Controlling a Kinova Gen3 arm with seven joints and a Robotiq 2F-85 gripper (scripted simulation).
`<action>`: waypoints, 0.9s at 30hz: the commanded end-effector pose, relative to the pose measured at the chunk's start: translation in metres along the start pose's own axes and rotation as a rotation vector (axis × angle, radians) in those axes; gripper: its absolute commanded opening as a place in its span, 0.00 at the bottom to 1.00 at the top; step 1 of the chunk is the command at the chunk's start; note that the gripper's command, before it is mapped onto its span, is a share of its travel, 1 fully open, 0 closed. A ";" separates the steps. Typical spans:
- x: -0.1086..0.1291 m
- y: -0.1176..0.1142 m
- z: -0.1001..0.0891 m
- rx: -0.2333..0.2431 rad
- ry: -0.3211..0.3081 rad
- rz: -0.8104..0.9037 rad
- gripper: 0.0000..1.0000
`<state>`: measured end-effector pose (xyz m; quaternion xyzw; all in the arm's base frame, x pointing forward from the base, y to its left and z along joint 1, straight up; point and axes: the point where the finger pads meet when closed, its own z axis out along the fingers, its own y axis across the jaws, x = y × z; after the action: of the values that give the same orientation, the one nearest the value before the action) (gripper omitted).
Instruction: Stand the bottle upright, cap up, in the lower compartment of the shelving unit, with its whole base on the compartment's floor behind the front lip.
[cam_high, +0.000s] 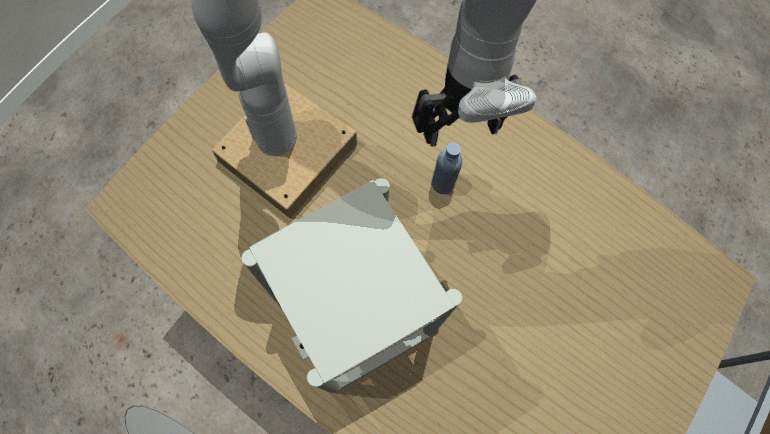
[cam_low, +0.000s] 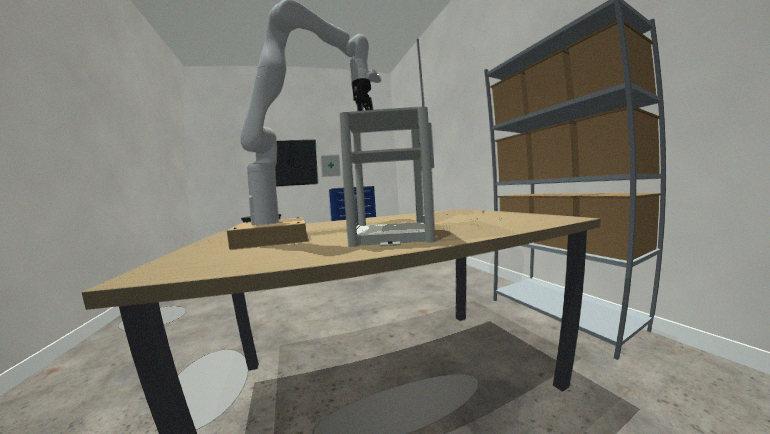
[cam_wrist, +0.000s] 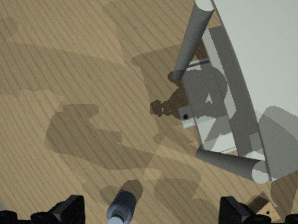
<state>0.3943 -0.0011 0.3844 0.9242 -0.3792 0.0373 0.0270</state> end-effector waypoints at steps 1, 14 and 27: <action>-0.023 -0.024 -0.006 0.010 -0.018 -0.074 1.00; -0.105 -0.063 -0.034 0.030 -0.083 -0.280 1.00; -0.105 -0.063 -0.034 0.030 -0.083 -0.280 1.00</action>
<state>0.3620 0.1195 0.4075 0.9691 -0.2468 0.0003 0.0028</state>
